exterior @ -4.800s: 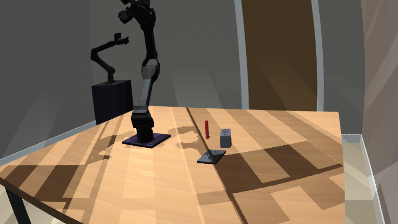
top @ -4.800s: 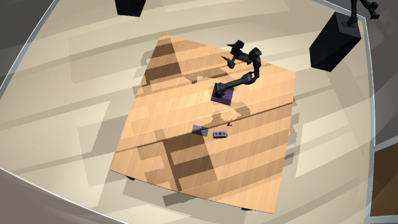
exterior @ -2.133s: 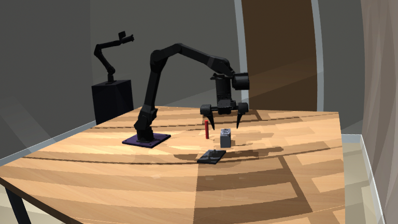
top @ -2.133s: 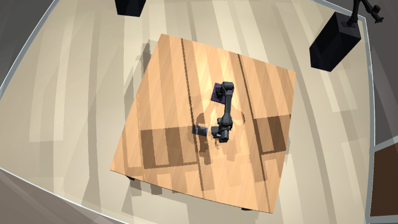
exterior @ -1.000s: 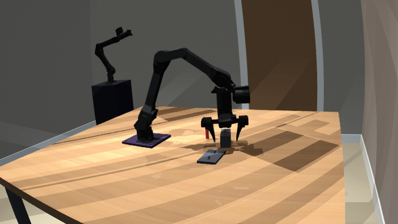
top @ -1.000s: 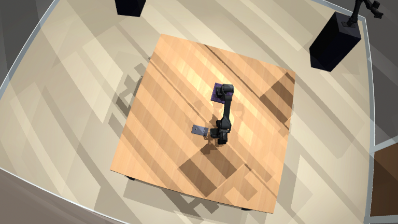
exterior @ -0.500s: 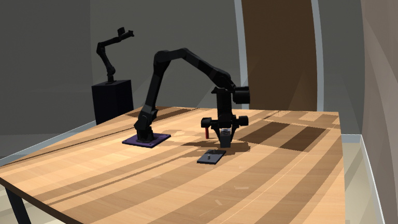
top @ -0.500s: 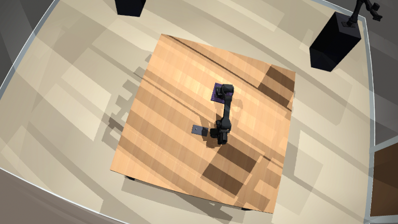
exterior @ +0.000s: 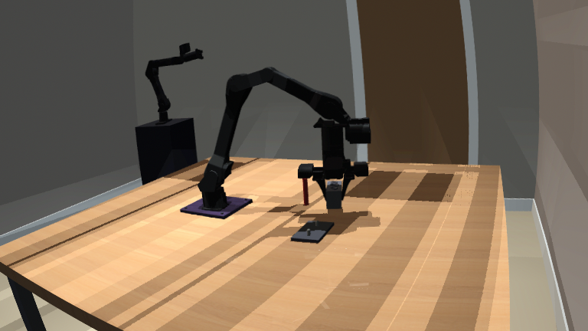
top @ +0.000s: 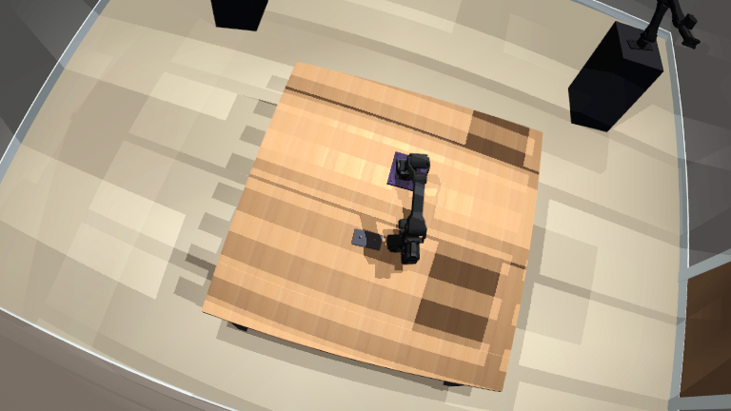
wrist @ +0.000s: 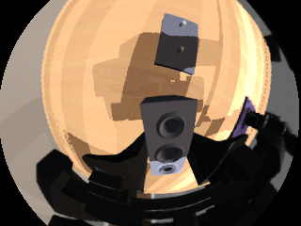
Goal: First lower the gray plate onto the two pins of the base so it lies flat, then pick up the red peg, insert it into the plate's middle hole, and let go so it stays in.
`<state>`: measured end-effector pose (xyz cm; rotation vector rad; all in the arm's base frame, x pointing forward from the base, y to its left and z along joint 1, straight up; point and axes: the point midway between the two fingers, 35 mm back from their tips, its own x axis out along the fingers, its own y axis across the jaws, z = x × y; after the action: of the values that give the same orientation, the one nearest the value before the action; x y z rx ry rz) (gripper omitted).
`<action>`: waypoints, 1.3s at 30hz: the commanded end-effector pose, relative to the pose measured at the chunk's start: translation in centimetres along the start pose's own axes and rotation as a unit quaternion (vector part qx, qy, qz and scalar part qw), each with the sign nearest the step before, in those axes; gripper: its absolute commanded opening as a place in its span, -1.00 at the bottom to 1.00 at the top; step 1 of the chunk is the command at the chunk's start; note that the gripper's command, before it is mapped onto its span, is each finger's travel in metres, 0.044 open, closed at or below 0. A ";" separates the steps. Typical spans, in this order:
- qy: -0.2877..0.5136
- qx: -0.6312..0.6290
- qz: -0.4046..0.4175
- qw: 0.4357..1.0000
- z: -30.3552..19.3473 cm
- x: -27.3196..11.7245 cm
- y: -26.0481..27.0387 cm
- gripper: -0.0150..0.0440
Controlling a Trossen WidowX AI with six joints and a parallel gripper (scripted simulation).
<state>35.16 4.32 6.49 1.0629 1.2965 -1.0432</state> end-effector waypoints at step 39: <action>-0.003 0.016 0.005 1.000 0.9 -10.0 -0.9 -0.49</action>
<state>34.24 4.00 16.81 1.0828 1.2794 -1.0505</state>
